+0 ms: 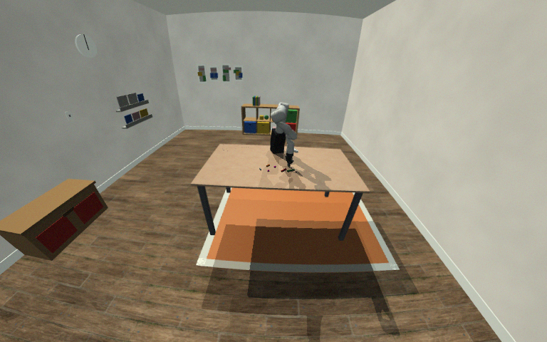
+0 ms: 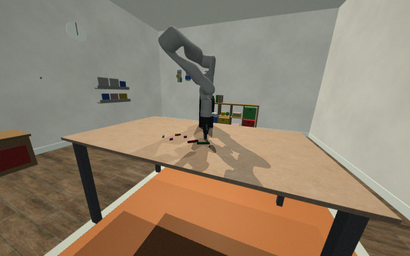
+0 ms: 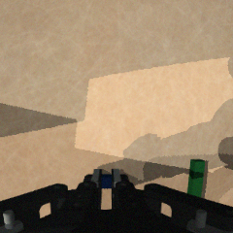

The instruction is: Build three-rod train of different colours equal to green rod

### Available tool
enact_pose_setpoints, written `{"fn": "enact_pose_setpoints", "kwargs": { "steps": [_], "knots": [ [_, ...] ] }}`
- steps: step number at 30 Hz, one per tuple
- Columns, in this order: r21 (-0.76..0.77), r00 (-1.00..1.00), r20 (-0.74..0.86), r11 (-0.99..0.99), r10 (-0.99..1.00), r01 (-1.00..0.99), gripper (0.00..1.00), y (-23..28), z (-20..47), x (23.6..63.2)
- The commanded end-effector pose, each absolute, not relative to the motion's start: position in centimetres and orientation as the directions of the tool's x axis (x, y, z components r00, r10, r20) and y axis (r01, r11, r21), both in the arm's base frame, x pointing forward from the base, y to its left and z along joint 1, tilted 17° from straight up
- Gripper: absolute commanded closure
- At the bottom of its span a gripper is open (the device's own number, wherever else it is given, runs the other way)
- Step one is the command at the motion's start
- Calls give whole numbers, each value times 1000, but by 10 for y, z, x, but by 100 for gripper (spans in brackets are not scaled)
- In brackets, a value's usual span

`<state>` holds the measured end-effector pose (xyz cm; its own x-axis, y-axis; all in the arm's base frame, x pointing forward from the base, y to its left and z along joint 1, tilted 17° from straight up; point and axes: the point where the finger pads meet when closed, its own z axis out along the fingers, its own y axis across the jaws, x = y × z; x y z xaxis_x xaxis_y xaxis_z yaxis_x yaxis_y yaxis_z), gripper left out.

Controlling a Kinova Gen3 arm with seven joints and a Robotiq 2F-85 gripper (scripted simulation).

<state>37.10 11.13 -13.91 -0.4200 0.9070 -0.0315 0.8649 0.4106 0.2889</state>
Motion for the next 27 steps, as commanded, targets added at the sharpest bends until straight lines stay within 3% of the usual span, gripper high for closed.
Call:
{"fn": "enact_pose_setpoints", "kwargs": {
  "steps": [1, 17, 24, 27],
  "knots": [
    [290, -420, -32, 411, 907, 865, 95, 111, -139, 371],
    [290, -420, -32, 411, 907, 865, 95, 111, -139, 371],
    [290, -420, -32, 411, 907, 865, 84, 111, -139, 371],
    [290, -420, -32, 411, 907, 865, 84, 111, -139, 371]
  ]
}}
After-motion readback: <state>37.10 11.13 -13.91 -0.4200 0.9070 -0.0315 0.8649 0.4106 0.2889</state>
